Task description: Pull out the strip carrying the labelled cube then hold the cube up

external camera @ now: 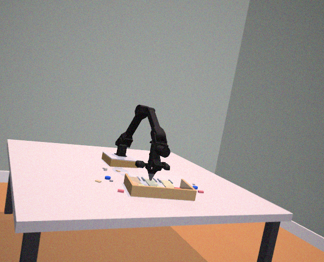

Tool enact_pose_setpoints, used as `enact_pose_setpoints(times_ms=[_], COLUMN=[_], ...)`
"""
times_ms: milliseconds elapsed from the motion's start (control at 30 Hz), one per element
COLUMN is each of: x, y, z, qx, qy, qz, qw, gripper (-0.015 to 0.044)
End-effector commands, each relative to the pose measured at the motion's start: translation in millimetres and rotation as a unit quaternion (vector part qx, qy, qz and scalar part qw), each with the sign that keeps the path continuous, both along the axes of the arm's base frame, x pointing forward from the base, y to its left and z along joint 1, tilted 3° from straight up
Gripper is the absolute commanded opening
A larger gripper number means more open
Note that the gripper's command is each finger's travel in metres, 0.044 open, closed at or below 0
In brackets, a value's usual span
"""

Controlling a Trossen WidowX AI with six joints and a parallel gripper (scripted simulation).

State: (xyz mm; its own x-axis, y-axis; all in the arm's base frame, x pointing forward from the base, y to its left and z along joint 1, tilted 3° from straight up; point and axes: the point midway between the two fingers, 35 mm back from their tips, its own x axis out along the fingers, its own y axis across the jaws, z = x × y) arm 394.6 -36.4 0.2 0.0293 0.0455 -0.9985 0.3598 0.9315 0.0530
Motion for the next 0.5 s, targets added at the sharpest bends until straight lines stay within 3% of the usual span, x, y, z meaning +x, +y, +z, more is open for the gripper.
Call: enact_pose_setpoints(times_ms=[0,467], x=[-0.3,0.4], y=[-0.5,-0.4], z=[-2.3,-3.7], qx=[-0.002,-0.002], qy=[0.001,0.001], qz=[-0.002,-0.002], qw=[1.000,1.000], gripper=[0.0000,0.0000])
